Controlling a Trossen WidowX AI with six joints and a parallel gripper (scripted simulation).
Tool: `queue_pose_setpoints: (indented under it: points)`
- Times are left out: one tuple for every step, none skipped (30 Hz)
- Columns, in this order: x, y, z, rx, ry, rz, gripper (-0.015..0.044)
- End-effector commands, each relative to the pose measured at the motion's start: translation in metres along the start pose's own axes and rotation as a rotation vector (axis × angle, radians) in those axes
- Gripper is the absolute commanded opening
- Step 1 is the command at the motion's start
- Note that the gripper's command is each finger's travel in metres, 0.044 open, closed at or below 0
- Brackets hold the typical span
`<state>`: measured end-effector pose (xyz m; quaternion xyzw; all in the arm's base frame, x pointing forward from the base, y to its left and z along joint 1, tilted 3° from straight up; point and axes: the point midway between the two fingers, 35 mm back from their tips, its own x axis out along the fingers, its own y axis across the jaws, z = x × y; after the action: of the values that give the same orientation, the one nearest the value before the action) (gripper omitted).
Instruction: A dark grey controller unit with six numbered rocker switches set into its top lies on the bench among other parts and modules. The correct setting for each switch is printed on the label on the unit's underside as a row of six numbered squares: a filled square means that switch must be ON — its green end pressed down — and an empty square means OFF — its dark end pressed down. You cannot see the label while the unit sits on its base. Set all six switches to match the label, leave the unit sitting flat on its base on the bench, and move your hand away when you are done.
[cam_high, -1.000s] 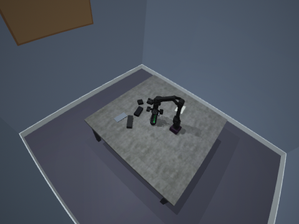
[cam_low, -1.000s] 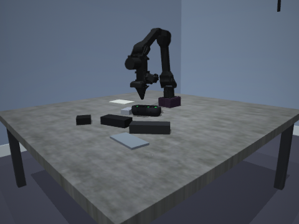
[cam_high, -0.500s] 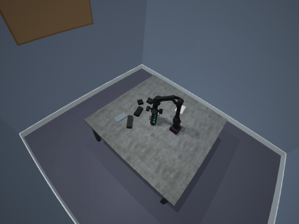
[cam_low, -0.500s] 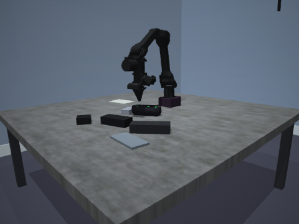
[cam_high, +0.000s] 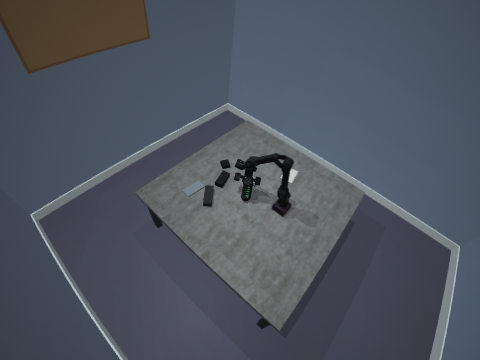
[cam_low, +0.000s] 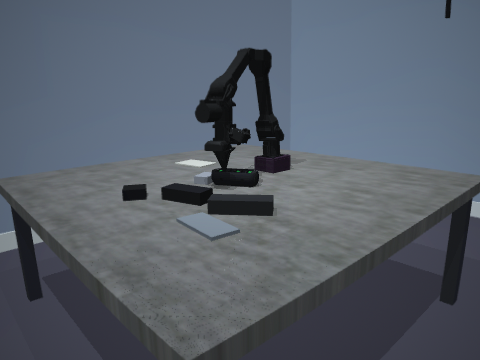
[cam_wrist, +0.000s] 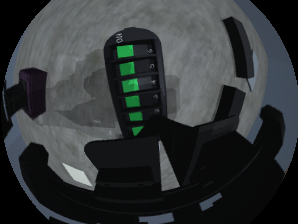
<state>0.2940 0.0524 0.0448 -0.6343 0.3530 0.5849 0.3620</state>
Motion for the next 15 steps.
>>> queue_pose_setpoints:
  points:
    - [0.0073, 0.0038, 0.0009, -0.005, -0.003, 0.014, 0.0000]
    - [0.0091, 0.0038, 0.0009, -0.005, -0.003, 0.014, 0.0000]
    - [0.0118, 0.0039, 0.0009, -0.005, -0.003, 0.014, 0.0000]
    - [0.0131, 0.0039, 0.0009, -0.005, -0.003, 0.014, 0.0000]
    - [0.0131, 0.0039, 0.0009, -0.005, -0.003, 0.014, 0.0000]
    - [0.0131, 0.0039, 0.0009, -0.005, -0.003, 0.014, 0.0000]
    - [0.0131, 0.0039, 0.0009, -0.005, -0.003, 0.014, 0.0000]
    - [0.0131, 0.0039, 0.0009, -0.005, -0.003, 0.014, 0.0000]
    - [0.0131, 0.0039, 0.0009, -0.005, -0.003, 0.014, 0.0000]
    - [0.0131, 0.0039, 0.0009, -0.005, -0.003, 0.014, 0.0000]
    - [0.0131, 0.0039, 0.0009, -0.005, -0.003, 0.014, 0.0000]
    - [0.0131, 0.0039, 0.0009, -0.005, -0.003, 0.014, 0.0000]
    - [0.0131, 0.0039, 0.0009, -0.005, -0.003, 0.014, 0.0000]
    - [0.0131, 0.0039, 0.0009, -0.005, -0.003, 0.014, 0.0000]
    - [0.0131, 0.0039, 0.0009, -0.005, -0.003, 0.014, 0.0000]
